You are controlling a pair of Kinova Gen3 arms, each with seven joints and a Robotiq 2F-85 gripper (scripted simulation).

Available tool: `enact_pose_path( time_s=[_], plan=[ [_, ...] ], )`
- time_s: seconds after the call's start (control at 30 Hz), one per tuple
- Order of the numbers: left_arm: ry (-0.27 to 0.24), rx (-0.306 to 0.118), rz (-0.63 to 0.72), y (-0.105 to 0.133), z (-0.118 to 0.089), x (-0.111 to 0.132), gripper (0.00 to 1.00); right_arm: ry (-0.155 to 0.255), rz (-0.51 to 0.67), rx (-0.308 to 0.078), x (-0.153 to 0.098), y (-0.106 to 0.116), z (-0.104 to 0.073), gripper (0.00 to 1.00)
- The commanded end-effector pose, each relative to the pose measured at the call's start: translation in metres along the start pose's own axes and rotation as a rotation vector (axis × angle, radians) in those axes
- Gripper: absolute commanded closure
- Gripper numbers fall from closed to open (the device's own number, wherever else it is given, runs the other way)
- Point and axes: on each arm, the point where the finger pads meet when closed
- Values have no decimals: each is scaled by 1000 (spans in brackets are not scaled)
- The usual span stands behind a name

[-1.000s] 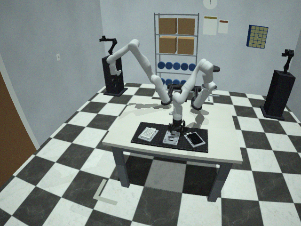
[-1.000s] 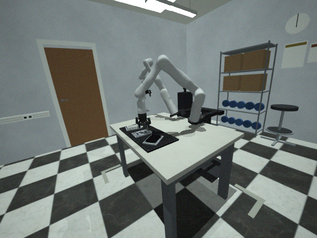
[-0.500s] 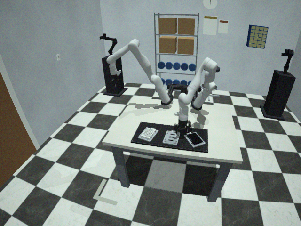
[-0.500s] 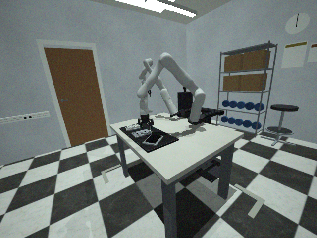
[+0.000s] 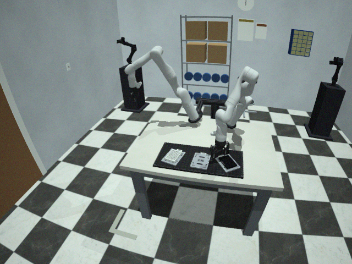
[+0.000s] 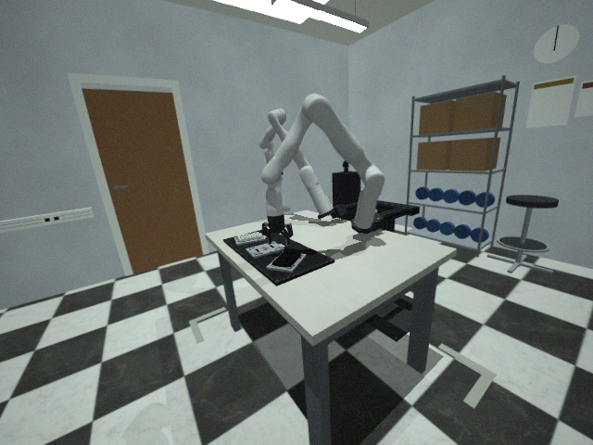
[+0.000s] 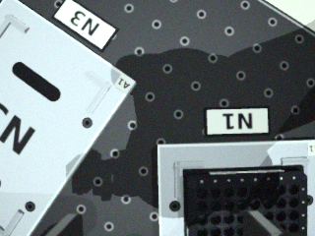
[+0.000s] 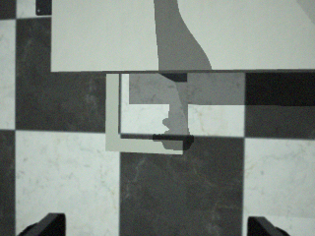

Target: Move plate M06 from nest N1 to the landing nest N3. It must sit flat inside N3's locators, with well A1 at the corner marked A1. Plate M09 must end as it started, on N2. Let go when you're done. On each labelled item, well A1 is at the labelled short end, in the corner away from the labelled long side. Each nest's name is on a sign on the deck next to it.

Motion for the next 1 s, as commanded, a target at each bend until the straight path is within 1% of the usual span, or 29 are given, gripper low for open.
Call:
enact_pose_path(
  time_s=[0.0, 0.07, 0.53, 0.6, 0.73, 0.97],
  plan=[
    [-5, -7, 2, 11, -2, 9, 2, -1, 1, -1, -3, -1, -1, 2],
    [-7, -3, 1, 12, -2, 11, 2, -1, 1, -1, -3, -1, -1, 2],
    [-5, -6, 1, 41, -2, 48, 2, -1, 1, -1, -3, -1, -1, 2],
    [-5, -6, 1, 41, -2, 48, 2, -1, 1, -1, -3, -1, -1, 2],
    [-5, -5, 1, 47, -2, 57, 2, -1, 1, -1, -3, -1, -1, 2],
    [-3, -2, -6, 45, -2, 56, 2, -1, 1, -1, -3, -1, -1, 2]
  ],
)
Point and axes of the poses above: on each arm, the point where the finger pads meet when closed, its own z axis out along the fingers, its own x axis across the jaws, y = z × x, and after that the axes turned 6 degrees about -z, right-handed
